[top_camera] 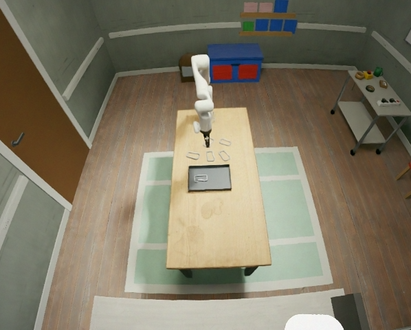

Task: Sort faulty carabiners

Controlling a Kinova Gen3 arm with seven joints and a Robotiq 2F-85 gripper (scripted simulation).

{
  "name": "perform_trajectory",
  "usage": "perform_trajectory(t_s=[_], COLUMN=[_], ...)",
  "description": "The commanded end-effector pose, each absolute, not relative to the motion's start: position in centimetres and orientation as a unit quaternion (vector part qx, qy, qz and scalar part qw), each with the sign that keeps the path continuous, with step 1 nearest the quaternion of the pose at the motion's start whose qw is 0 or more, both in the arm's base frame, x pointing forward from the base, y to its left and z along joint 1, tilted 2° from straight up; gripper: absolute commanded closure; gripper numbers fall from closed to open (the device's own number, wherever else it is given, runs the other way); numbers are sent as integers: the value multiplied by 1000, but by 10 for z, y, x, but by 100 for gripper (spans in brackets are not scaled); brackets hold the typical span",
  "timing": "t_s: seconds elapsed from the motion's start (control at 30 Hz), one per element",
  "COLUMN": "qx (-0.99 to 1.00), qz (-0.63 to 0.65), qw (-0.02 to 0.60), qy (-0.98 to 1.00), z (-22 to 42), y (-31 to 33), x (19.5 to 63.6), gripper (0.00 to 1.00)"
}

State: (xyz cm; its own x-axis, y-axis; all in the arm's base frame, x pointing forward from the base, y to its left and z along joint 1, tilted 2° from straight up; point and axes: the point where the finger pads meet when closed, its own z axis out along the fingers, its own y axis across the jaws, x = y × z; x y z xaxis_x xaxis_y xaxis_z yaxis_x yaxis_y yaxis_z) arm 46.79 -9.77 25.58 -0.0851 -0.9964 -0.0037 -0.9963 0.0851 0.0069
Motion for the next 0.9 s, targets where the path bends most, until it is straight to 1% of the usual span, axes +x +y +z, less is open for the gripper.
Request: perform_trajectory(t_s=[0.0,0.4,0.43,0.87], qx=[677,677,677,677], qz=[-1,-1,-3,-3], qw=[-1,-1,0,0], qy=[-736,-736,-736,-736], z=[288,288,322,322], y=[-89,-89,-79,-79], x=[440,440,407,407], gripper=[0,0,0,0])
